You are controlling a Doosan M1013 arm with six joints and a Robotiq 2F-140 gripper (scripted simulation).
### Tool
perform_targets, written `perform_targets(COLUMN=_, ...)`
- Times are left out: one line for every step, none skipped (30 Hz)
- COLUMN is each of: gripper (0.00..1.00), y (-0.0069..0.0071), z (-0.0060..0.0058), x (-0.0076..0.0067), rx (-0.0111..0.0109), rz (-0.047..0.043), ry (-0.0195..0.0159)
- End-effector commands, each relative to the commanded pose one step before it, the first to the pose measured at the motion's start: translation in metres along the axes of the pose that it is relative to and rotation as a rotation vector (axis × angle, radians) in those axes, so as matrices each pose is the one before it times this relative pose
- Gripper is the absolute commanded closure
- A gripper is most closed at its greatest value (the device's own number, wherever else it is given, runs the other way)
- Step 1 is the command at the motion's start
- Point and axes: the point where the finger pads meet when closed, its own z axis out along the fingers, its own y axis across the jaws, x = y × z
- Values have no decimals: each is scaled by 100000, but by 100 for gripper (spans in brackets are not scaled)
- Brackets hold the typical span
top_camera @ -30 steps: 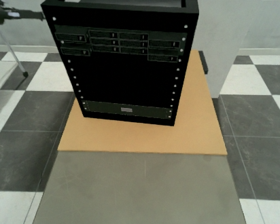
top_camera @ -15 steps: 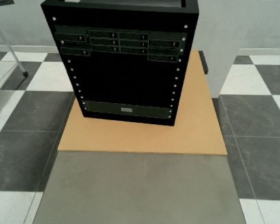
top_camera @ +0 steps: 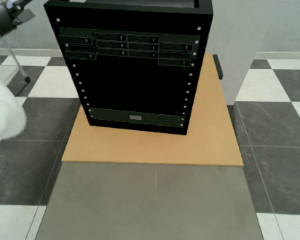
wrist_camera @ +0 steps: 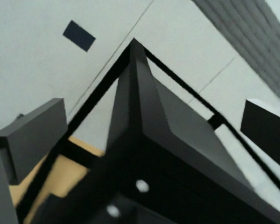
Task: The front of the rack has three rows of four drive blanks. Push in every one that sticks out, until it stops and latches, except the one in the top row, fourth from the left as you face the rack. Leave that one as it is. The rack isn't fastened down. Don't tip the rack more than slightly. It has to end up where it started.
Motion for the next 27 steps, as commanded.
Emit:
perform_targets(gripper=0, y=1937, z=-1773, x=-2254, rx=1166, rz=-11037, ry=5009)
perform_targets(gripper=0, y=241, z=-571, x=-629, rx=367, rz=-2925, ry=992)
perform_targets(gripper=0, y=190, z=-587, x=-639, rx=388, rz=-2903, ry=974)
perform_targets(gripper=0, y=139, z=-603, x=-646, rx=408, rz=-2879, ry=955)
perform_targets(gripper=0, y=89, z=-617, x=-651, rx=428, rz=-2852, ry=938)
perform_targets(gripper=0, y=39, z=-631, x=-652, rx=446, rz=-2823, ry=920)
perform_targets(gripper=0, y=-10, z=-642, x=-651, rx=463, rz=-2790, ry=903)
perform_targets(gripper=0, y=-57, z=-652, x=-646, rx=479, rz=-2756, ry=886)
perform_targets(gripper=0, y=-103, z=-661, x=-640, rx=493, rz=-2719, ry=869)
perform_targets(gripper=0, y=-147, z=-668, x=-630, rx=506, rz=-2680, ry=853)
perform_targets(gripper=0, y=-142, z=-664, x=-660, rx=435, rz=-2613, ry=756)
perform_targets(gripper=0, y=13, z=-595, x=-773, rx=92, rz=-2314, ry=370)
perform_targets(gripper=0, y=0, z=0, x=0, rx=0, rz=0, ry=0)
perform_targets(gripper=0, y=0, z=0, x=0, rx=0, rz=0, ry=0)
perform_targets(gripper=0, y=4, z=-631, x=-837, rx=57, rz=-2400, ry=327)
perform_targets(gripper=0, y=24, z=-613, x=-858, rx=-35, rz=-2269, ry=204)
perform_targets(gripper=0, y=164, z=-556, x=-955, rx=-330, rz=-1975, ry=-141)
perform_targets(gripper=0, y=164, z=-534, x=-946, rx=-374, rz=-1851, ry=-214)
perform_targets(gripper=0, y=105, z=-424, x=-740, rx=-285, rz=-1452, ry=-168)
perform_targets(gripper=0, y=90, z=-457, x=-786, rx=-294, rz=-1545, ry=-179)
perform_targets(gripper=0, y=68, z=-462, x=-781, rx=-285, rz=-1541, ry=-179)
perform_targets(gripper=0, y=46, z=-468, x=-778, rx=-276, rz=-1542, ry=-179)
perform_targets(gripper=0, y=24, z=-475, x=-775, rx=-267, rz=-1545, ry=-179)
perform_targets(gripper=0, y=2, z=-481, x=-771, rx=-259, rz=-1547, ry=-179)
perform_targets(gripper=0, y=-20, z=-487, x=-766, rx=-250, rz=-1548, ry=-179)
perform_targets(gripper=0, y=-42, z=-493, x=-761, rx=-242, rz=-1548, ry=-178)
perform_targets(gripper=0, y=-63, z=-490, x=-742, rx=-229, rz=-1524, ry=-174)
